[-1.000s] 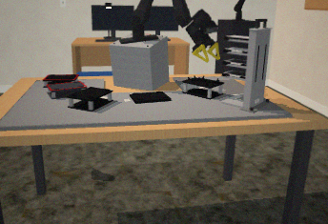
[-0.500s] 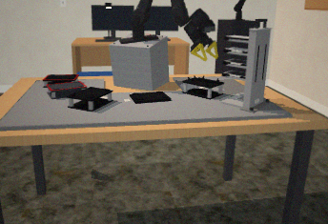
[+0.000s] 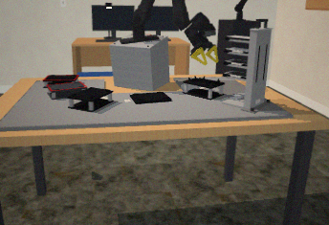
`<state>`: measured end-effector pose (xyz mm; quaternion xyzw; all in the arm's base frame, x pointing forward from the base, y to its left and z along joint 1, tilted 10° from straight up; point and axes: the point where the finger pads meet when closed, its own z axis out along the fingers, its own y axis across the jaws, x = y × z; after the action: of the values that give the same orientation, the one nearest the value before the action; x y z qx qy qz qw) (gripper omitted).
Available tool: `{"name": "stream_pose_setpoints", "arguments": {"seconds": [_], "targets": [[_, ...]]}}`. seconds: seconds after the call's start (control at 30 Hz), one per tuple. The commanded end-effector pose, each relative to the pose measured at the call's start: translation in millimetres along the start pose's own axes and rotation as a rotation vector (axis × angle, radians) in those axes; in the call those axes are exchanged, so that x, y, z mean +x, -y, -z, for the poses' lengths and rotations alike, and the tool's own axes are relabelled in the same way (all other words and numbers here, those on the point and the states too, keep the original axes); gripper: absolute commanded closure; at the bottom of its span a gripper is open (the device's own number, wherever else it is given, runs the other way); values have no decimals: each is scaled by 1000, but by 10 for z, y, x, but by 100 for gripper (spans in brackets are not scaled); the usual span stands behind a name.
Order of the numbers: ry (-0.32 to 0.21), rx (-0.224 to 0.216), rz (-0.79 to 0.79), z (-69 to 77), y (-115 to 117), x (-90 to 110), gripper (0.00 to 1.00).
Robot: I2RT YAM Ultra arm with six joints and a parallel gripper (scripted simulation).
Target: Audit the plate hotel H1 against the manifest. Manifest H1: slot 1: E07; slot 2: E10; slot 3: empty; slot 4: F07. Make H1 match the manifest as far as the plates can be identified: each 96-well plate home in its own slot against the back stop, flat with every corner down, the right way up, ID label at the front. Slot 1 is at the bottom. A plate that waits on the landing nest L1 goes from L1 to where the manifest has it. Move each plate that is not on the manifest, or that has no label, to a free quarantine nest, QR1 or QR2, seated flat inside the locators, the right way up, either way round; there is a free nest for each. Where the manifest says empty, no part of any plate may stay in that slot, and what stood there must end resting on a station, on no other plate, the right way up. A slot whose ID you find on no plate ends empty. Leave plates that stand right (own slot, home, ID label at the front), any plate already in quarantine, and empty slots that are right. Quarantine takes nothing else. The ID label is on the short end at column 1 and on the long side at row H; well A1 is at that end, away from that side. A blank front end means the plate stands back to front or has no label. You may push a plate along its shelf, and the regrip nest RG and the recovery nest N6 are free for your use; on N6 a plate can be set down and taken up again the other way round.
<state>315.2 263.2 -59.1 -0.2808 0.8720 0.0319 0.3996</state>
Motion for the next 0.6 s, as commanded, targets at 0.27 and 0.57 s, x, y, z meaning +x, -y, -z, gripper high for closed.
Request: {"name": "stream_pose_setpoints", "arguments": {"seconds": [0.27, 0.57], "targets": [[54, -2, -14, -171, -3, -70, 0], [54, -2, -13, -257, -3, 13, 0]]}}
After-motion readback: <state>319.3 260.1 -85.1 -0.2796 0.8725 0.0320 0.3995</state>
